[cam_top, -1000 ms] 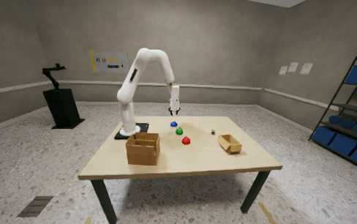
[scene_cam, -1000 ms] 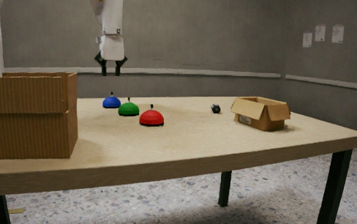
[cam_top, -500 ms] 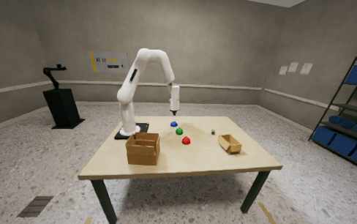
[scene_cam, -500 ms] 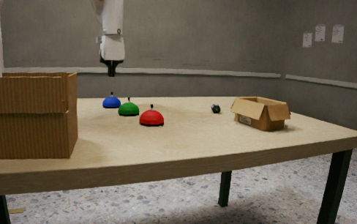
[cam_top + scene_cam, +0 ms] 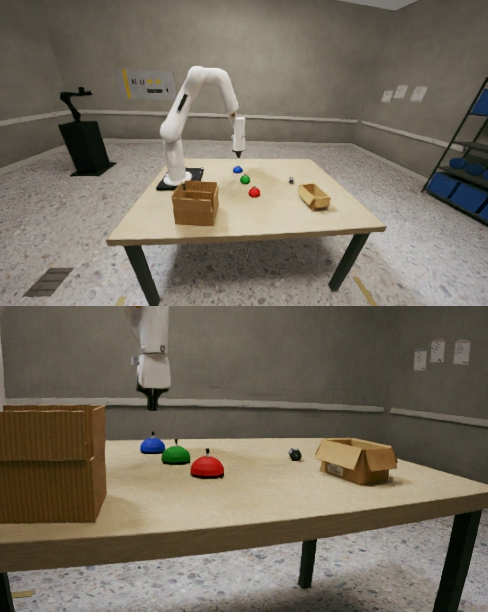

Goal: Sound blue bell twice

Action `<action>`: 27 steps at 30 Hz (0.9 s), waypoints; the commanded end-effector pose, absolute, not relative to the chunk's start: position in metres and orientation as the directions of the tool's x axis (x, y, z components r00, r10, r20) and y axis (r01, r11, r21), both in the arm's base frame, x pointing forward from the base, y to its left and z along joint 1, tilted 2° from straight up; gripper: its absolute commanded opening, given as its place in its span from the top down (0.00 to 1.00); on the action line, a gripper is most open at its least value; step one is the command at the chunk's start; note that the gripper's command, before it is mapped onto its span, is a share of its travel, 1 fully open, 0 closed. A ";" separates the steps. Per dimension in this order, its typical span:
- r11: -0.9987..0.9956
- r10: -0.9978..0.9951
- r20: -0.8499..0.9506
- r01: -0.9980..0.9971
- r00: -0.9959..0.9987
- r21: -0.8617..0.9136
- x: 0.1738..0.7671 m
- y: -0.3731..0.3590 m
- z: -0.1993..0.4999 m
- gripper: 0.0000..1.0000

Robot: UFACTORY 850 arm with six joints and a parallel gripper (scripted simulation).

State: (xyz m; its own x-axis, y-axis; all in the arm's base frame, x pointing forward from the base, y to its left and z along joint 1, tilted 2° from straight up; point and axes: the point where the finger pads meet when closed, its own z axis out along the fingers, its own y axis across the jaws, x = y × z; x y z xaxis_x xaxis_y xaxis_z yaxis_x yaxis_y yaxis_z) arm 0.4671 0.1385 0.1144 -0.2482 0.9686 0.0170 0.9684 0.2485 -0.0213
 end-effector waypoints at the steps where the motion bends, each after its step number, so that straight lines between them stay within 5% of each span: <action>1: 0.249 0.969 0.017 0.968 -0.248 -0.019 0.468 0.139 0.115 1.00; 27: 0.249 0.969 0.018 0.968 -0.248 -0.019 0.468 0.139 0.109 1.00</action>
State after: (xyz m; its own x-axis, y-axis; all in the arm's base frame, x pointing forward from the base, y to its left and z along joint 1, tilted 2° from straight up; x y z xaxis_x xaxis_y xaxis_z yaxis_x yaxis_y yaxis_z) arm 0.4671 0.1386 0.1109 -0.2483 0.9685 0.0173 0.9684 0.2486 -0.0213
